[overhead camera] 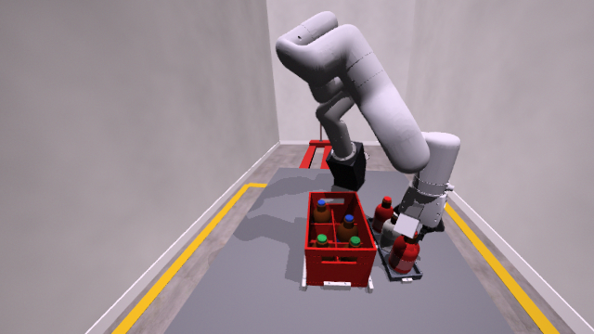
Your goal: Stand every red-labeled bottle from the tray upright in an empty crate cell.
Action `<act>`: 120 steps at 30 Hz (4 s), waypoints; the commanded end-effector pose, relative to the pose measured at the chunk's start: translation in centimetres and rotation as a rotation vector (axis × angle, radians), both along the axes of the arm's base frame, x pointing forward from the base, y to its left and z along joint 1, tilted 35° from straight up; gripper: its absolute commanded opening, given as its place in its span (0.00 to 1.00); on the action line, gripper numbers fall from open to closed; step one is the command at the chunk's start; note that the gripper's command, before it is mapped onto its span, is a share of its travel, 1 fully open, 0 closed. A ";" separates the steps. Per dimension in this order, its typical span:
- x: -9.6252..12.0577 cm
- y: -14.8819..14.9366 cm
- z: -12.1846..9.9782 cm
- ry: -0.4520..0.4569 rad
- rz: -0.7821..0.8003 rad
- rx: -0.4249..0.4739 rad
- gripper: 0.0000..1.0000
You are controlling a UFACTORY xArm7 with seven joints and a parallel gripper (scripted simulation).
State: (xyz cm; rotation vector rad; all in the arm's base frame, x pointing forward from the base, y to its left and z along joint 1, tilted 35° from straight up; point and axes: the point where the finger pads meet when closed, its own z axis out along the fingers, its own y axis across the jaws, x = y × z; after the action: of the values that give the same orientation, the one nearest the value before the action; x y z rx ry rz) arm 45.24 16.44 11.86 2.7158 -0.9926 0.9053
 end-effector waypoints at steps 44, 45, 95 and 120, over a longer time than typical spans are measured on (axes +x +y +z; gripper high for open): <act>-1.5 1.2 2.4 -0.003 0.003 0.002 0.00; -1.5 1.2 2.4 -0.003 0.003 0.002 0.00; -3.0 2.1 4.8 -0.003 0.003 0.002 0.00; -3.5 2.4 5.7 -0.003 0.003 0.002 0.00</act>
State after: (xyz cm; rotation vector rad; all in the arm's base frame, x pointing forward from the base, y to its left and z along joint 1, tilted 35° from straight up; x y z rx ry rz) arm 41.71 18.61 17.37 2.7157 -0.9925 0.9049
